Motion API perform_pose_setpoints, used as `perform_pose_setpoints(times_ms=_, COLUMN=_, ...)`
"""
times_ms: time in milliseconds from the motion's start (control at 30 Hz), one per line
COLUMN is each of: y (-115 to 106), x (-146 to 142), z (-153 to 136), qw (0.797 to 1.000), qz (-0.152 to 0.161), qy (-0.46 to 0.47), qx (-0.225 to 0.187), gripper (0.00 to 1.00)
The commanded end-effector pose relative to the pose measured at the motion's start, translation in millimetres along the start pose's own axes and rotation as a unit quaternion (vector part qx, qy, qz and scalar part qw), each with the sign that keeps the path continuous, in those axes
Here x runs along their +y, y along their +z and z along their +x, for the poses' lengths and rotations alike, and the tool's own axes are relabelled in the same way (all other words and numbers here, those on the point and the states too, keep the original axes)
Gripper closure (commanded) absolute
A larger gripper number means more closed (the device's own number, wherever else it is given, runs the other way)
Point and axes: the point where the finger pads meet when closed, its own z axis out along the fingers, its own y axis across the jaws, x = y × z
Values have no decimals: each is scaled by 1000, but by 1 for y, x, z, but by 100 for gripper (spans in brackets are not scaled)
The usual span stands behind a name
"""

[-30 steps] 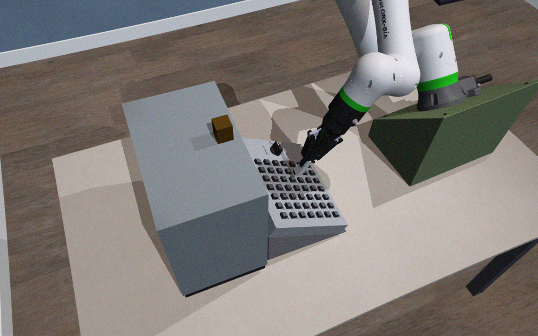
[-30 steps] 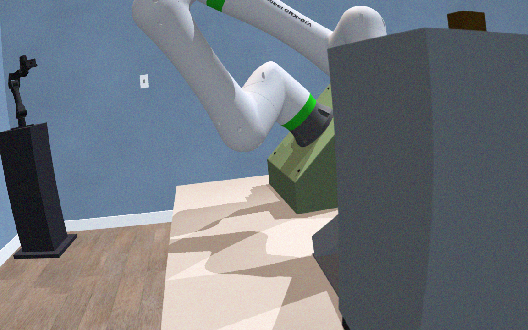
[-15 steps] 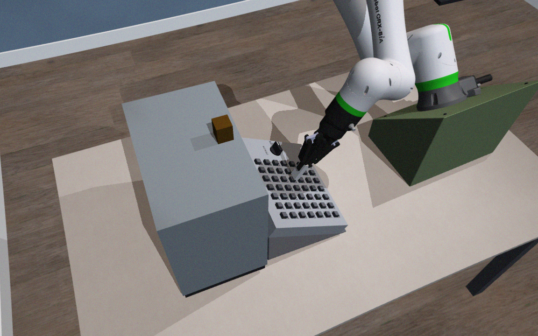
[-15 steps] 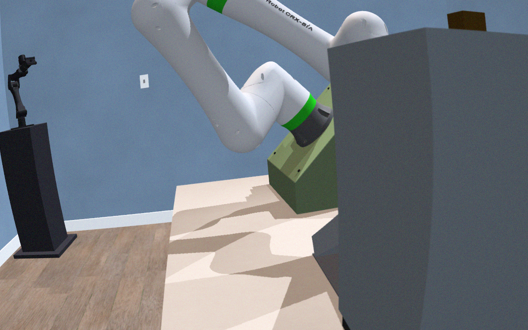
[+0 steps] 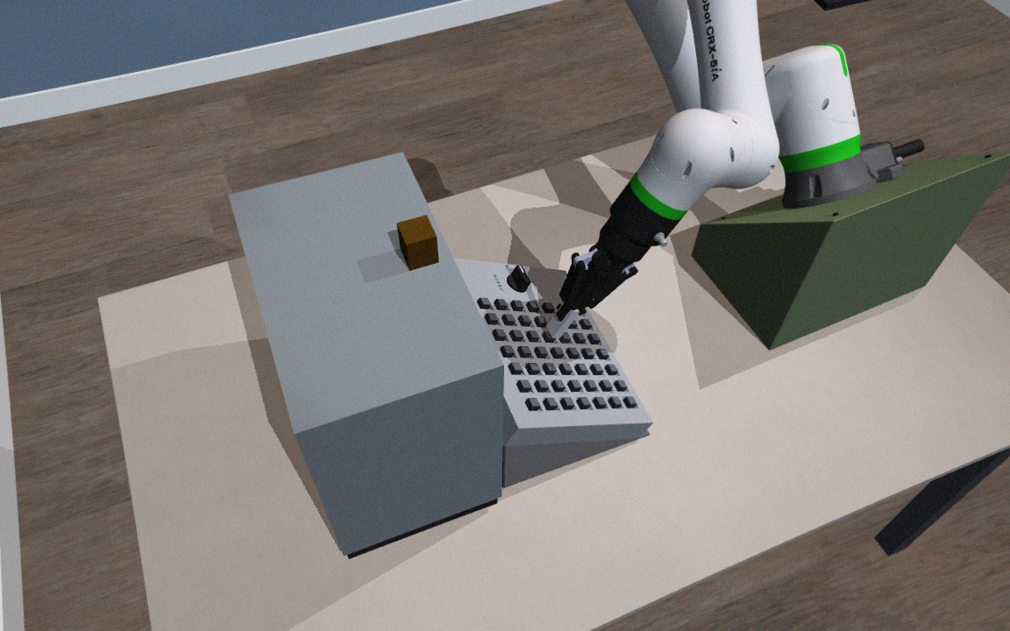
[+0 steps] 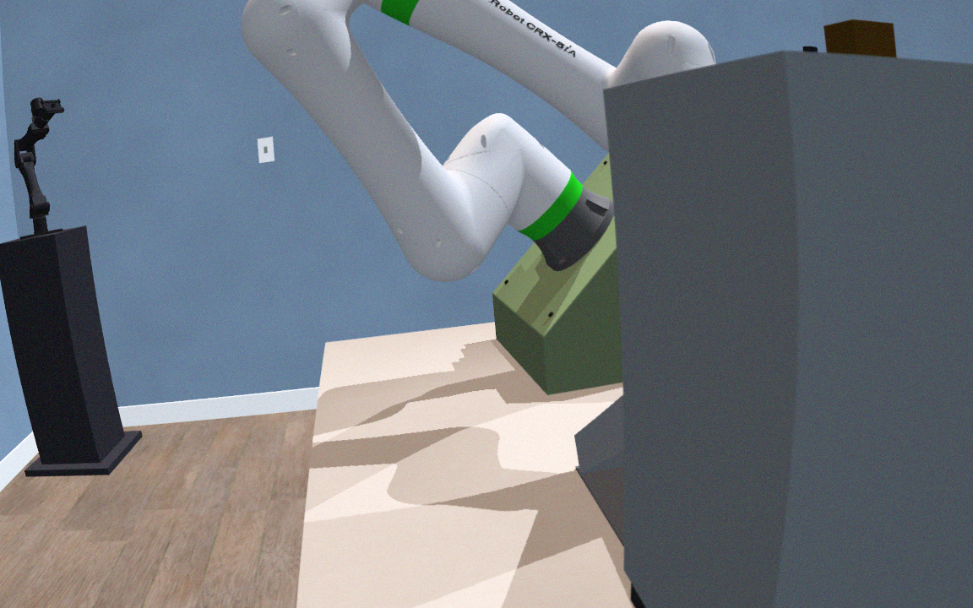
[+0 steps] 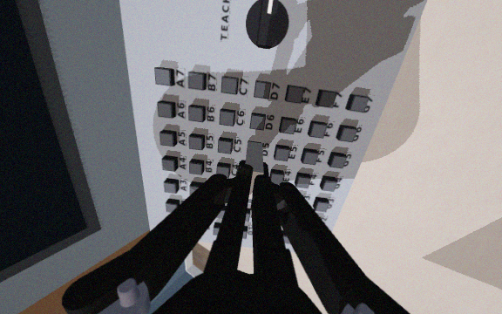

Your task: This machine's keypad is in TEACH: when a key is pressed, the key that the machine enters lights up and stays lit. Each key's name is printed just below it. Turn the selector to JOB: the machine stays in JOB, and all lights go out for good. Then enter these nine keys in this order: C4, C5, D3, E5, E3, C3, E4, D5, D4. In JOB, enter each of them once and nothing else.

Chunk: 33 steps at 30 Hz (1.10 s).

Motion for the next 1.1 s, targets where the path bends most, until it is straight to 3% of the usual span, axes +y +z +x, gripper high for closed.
perform_pose_setpoints(times_ms=0, y=0, x=0, z=0, qw=1000, qz=0, qy=0, qx=0, gripper=100)
perform_pose_setpoints(times_ms=1067, y=11, x=0, z=0, qw=1000, qz=0, qy=0, qx=0, gripper=100)
